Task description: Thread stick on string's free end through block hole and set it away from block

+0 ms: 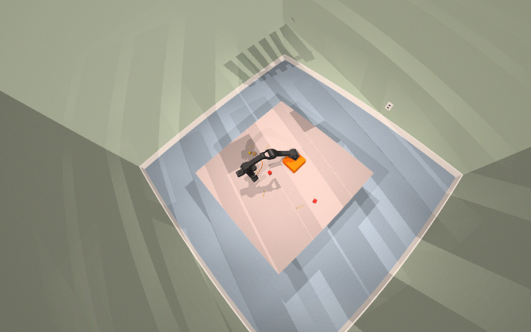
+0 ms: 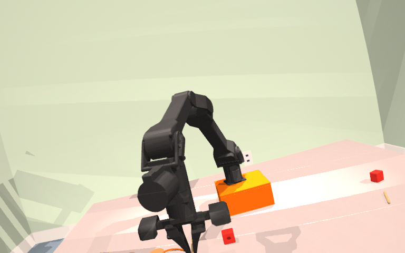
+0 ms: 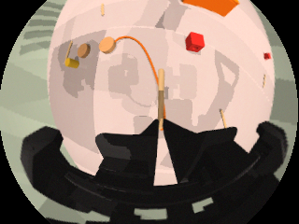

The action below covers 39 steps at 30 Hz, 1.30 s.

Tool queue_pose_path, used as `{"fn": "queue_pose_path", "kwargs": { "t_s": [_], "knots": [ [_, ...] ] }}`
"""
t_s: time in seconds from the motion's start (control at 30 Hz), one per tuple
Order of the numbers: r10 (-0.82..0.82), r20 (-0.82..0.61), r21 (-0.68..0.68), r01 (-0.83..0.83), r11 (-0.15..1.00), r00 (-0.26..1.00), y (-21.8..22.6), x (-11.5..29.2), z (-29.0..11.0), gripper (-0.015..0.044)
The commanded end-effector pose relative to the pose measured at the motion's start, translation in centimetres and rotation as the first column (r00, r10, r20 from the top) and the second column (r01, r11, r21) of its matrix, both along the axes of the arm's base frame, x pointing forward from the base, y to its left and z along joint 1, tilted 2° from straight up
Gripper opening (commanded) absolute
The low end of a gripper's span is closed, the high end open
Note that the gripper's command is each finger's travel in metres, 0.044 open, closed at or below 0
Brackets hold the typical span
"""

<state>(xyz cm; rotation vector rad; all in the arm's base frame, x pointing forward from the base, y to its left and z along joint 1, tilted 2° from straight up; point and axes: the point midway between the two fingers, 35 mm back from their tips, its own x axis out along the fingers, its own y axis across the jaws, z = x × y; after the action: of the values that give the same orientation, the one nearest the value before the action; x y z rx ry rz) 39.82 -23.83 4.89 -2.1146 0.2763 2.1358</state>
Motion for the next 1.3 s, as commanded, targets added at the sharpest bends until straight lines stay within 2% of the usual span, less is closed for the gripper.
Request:
{"fn": "queue_pose_path", "kwargs": {
  "t_s": [0.0,1.27],
  "knots": [
    [-0.005,0.007,0.007,0.005,1.0,1.0,0.4,0.7,-0.1,0.0],
    [-0.015,0.088,0.008,0.015,1.0,0.996,2.2,5.0,0.1,0.0]
  ]
}}
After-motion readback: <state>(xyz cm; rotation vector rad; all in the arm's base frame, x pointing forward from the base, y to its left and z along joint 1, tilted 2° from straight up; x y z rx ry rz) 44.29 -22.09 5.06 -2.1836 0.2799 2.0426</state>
